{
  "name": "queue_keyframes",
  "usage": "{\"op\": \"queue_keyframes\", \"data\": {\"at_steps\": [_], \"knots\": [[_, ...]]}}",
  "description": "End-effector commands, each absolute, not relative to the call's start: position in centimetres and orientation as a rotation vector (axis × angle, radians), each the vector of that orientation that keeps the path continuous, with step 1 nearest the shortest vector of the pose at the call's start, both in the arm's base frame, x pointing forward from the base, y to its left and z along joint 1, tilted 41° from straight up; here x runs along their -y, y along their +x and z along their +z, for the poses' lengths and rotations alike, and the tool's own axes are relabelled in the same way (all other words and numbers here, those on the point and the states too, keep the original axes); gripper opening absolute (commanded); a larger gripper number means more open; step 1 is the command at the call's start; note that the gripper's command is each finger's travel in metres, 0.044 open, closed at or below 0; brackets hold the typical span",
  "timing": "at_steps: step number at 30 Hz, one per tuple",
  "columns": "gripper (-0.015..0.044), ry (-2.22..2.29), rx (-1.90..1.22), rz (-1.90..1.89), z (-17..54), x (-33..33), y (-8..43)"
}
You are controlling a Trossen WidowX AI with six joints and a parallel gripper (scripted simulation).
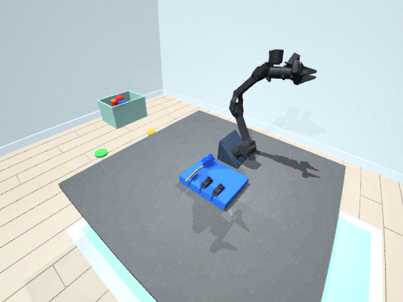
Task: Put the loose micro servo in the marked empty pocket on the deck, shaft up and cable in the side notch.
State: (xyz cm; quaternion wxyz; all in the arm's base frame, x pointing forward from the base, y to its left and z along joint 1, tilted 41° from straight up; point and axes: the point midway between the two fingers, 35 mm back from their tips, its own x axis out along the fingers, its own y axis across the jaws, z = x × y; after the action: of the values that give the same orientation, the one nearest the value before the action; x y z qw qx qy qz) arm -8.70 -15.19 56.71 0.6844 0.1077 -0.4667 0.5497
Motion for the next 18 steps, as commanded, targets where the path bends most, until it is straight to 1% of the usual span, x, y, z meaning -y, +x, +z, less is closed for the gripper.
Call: {"op": "queue_keyframes", "data": {"at_steps": [1, 15, 18], "knots": [[0.0374, 0.236, 1.042, 1.231, 56.7, 15.0, -8.7], [0.0006, 0.059, 0.874, 1.177, 57.5, 6.6, -7.1], [0.0000, 0.007, 0.827, 1.161, 57.6, 4.3, -6.4]]}}
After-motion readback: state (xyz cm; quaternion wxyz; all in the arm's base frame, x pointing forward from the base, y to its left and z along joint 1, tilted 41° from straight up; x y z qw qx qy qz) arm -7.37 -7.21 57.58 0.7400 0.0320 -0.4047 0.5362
